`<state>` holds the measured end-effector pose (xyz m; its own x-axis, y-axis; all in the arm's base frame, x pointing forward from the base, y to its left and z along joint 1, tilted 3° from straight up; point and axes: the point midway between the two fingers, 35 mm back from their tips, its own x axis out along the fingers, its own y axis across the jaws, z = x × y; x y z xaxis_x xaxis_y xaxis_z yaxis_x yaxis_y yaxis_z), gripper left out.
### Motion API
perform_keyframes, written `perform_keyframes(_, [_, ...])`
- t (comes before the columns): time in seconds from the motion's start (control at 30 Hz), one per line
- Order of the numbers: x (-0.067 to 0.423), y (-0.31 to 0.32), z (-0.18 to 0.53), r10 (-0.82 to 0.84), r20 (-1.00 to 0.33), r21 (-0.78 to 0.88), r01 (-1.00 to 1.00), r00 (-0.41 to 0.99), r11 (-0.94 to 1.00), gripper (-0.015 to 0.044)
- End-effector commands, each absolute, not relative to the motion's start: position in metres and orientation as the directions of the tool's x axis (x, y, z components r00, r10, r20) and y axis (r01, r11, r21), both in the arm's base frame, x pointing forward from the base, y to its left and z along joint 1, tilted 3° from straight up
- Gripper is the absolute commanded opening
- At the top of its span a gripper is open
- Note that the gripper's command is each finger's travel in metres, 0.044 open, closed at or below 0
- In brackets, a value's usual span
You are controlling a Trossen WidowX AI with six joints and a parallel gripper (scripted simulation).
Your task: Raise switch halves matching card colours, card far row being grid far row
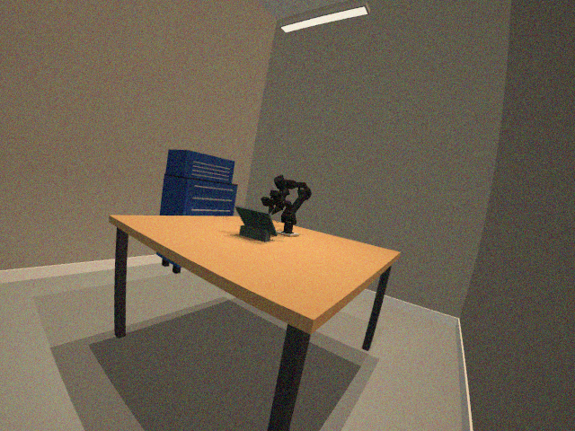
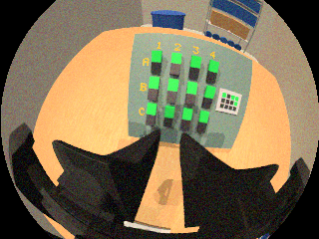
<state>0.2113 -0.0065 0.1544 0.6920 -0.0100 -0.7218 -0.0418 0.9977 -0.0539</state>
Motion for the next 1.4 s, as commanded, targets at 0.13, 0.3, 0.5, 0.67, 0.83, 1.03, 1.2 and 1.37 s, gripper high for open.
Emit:
perform_keyframes(0.13, [0.233, -0.003, 0.13, -0.027, -0.724, -0.06, -0.024, 0.69, 0.998, 0.0])
perform_keyframes(0.3, [0.242, -0.004, 0.12, -0.027, -0.73, -0.06, -0.024, 0.683, 0.998, 0.0])
perform_keyframes(0.5, [0.247, -0.004, 0.116, -0.027, -0.729, -0.06, -0.024, 0.684, 0.998, 0.0])
perform_keyframes(0.67, [0.249, -0.004, 0.113, -0.027, -0.729, -0.06, -0.024, 0.684, 0.998, 0.0])
perform_keyframes(0.83, [0.254, -0.004, 0.109, -0.027, -0.729, -0.06, -0.024, 0.684, 0.998, 0.0])
perform_keyframes(1.03, [0.259, -0.004, 0.103, -0.027, -0.729, -0.06, -0.024, 0.684, 0.998, 0.0])
perform_keyframes(1.2, [0.259, -0.004, 0.103, -0.027, -0.729, -0.06, -0.024, 0.684, 0.998, 0.0])
perform_keyframes(1.37, [0.259, -0.004, 0.103, -0.027, -0.729, -0.06, -0.024, 0.684, 0.998, 0.0])
